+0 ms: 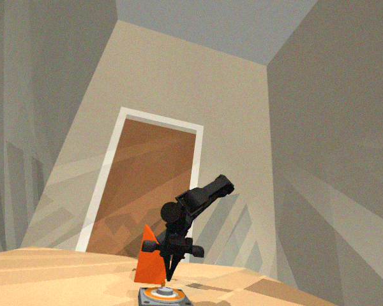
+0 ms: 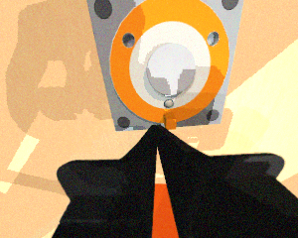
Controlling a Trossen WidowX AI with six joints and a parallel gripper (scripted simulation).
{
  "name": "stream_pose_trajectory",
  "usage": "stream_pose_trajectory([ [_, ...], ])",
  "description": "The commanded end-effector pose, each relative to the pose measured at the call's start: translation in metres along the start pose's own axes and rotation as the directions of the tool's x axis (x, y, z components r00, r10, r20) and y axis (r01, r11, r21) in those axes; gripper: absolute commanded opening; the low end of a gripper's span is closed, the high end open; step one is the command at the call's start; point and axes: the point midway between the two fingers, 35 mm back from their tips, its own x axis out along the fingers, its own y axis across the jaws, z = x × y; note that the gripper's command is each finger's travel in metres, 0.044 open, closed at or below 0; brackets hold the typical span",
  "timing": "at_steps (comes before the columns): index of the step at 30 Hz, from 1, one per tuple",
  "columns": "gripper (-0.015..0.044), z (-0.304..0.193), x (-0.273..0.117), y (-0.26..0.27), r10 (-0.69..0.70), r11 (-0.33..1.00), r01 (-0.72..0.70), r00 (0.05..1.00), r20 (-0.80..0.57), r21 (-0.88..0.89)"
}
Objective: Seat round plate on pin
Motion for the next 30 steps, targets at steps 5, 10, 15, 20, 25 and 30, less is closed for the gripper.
stream_pose_trajectory([
  [5, 0.0, 0.0, -0.003, -0.005, -0.005, 1.0, 0.005, 1.0, 0.001, -0.002],
  [10, 0.0, 0.0, -0.025, -0.005, -0.008, 1.0, 0.008, 1.0, 0.001, -0.001],
  [15, 0.0, -0.002, -0.047, -0.004, -0.006, 1.0, 0.006, 1.0, 0.0, -0.001],
  [20, 0.0, -0.002, -0.041, -0.004, -0.003, 1.0, 0.003, 1.0, 0.002, 0.003],
  [25, 0.0, -0.002, -0.041, -0.004, -0.003, 1.0, 0.003, 1.0, 0.002, 0.003],
  [30, 0.0, -0.002, -0.041, -0.004, -0.003, 1.0, 0.003, 1.0, 0.002, 0.003],
])
